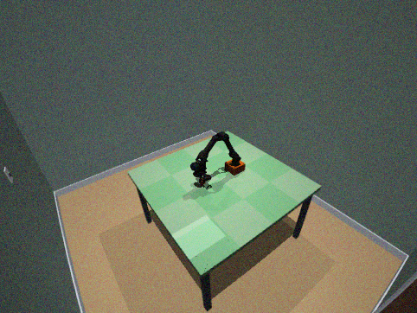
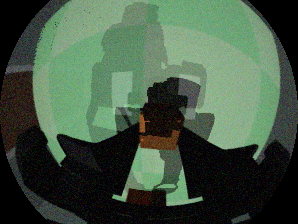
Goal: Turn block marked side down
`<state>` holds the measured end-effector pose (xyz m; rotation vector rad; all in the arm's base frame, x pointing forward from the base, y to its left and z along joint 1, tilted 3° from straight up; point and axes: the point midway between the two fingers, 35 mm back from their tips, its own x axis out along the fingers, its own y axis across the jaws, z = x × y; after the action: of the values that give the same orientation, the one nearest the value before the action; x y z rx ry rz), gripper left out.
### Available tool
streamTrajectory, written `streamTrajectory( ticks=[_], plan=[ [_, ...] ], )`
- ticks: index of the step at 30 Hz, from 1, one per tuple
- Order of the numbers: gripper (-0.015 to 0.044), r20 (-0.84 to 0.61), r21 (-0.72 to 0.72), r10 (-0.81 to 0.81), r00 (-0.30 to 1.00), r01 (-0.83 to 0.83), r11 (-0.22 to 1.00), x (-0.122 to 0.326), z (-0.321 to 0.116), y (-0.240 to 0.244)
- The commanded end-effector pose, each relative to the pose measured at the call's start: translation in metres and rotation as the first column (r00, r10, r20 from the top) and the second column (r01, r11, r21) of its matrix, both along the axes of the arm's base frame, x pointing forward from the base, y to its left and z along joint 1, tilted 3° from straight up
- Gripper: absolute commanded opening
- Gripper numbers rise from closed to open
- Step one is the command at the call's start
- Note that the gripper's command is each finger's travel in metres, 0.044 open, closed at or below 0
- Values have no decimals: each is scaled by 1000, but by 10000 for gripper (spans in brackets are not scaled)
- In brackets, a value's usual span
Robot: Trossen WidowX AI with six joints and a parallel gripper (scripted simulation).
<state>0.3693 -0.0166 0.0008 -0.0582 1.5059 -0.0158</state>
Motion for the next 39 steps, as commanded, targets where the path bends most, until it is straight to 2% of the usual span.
streamTrajectory(
  ticks=[1, 25, 39],
  plan=[
    [0, 59, 4, 7, 998, -7, 1000, 2, 1, 0],
    [0, 411, 7, 21, 911, -26, 1000, -5, -2, 0],
    [0, 527, 10, 21, 850, -31, 999, 3, -19, -1]
  ],
)
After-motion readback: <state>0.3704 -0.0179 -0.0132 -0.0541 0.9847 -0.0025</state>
